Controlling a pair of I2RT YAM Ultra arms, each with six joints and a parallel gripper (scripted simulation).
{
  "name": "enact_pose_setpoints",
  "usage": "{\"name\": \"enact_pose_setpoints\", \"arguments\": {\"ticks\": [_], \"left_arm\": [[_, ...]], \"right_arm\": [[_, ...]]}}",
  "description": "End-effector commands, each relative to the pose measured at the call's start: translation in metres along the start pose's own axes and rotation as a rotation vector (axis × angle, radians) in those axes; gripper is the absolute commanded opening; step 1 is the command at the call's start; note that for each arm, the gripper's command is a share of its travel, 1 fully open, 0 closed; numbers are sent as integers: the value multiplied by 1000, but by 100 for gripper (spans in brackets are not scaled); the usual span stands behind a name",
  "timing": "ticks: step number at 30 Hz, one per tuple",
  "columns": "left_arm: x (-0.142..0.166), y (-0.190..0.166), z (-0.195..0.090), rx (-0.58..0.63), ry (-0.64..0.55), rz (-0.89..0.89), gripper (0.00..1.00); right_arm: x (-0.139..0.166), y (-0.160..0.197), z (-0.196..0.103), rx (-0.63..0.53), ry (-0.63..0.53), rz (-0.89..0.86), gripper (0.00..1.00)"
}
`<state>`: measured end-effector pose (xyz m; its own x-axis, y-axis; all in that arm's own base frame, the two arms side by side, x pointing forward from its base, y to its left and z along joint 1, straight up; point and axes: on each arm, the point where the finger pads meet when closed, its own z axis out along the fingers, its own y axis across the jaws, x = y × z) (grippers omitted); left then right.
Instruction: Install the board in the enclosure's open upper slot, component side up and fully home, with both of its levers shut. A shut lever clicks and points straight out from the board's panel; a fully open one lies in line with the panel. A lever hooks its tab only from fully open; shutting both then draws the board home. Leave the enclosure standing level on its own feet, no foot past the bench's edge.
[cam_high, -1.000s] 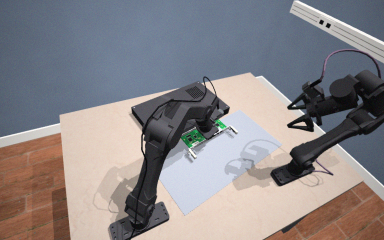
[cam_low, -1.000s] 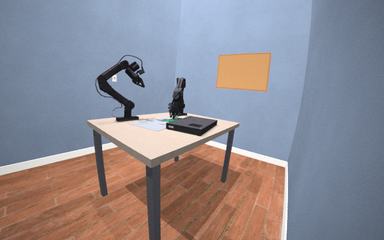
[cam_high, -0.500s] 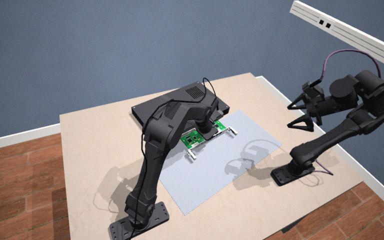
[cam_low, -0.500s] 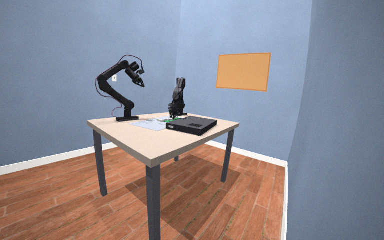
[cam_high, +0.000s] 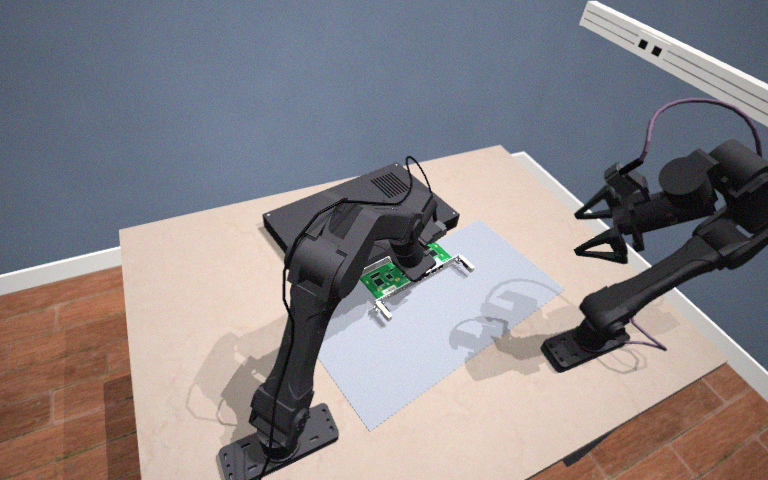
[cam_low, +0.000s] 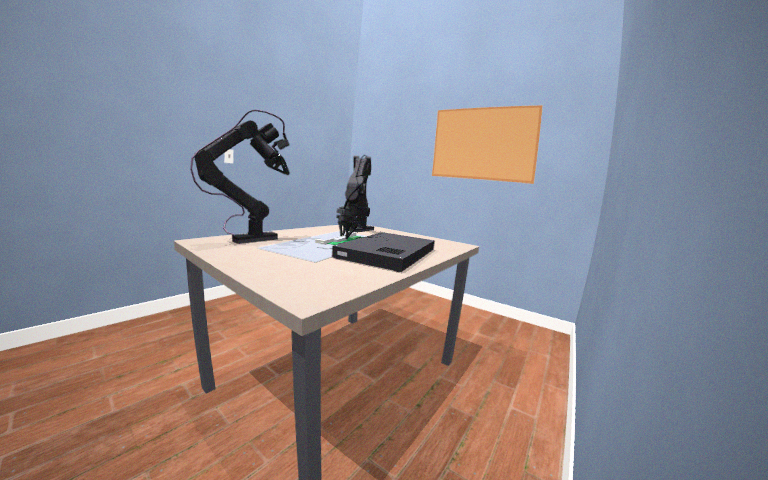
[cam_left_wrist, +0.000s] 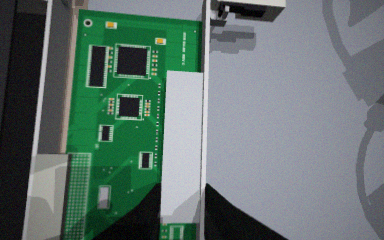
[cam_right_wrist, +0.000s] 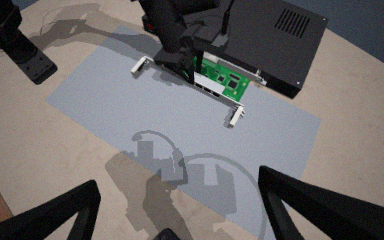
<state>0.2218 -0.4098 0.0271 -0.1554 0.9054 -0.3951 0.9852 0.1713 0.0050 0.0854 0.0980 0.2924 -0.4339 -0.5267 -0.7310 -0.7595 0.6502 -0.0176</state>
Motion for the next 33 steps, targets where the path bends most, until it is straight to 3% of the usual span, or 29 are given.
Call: {"name": "enact_pose_setpoints", "arguments": {"ticks": [1,27,33], "left_arm": [[-29,4,-24,-22,-71,14,19],[-47,4,-67,-24,-76,15,19],[-61,-4,-67,-7,-136,2,19]], "right_arm": [[-1,0,-2,0,4,-10,100],[-1,0,-2,0,4,-10,100],[-1,0,-2,0,4,-10,100]]}}
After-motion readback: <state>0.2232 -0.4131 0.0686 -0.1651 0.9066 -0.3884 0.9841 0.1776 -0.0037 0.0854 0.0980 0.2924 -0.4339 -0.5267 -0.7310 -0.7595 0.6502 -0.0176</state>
